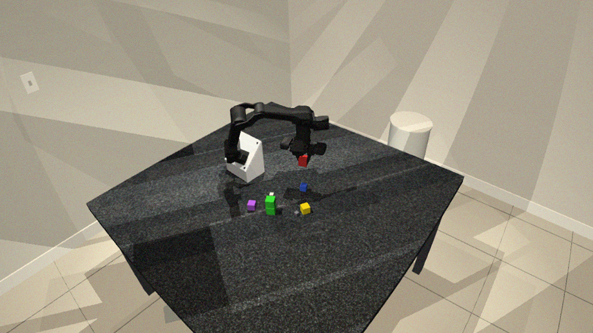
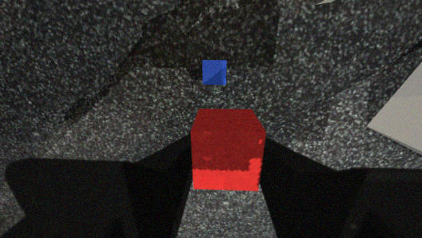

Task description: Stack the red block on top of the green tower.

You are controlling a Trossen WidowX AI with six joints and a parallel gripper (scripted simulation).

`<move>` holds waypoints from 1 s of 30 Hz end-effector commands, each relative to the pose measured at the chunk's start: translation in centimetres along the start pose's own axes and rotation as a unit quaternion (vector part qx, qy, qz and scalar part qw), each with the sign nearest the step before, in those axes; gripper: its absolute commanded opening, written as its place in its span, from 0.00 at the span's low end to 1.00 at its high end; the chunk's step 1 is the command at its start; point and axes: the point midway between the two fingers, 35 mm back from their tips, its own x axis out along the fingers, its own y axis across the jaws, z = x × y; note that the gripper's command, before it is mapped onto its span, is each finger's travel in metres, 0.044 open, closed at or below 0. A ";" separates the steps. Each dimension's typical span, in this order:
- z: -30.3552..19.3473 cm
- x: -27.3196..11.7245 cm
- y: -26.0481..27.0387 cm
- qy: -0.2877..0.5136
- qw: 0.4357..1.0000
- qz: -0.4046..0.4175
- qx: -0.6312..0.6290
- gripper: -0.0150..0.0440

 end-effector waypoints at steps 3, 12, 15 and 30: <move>2.2 -0.5 -0.1 0.006 1.000 0.003 0.004 0.25; 7.9 -0.8 -1.0 0.009 1.000 0.005 0.002 0.25; 9.7 -0.8 -1.6 0.009 1.000 0.006 0.002 0.25; 17.6 -0.4 -5.7 0.012 1.000 0.003 0.007 0.25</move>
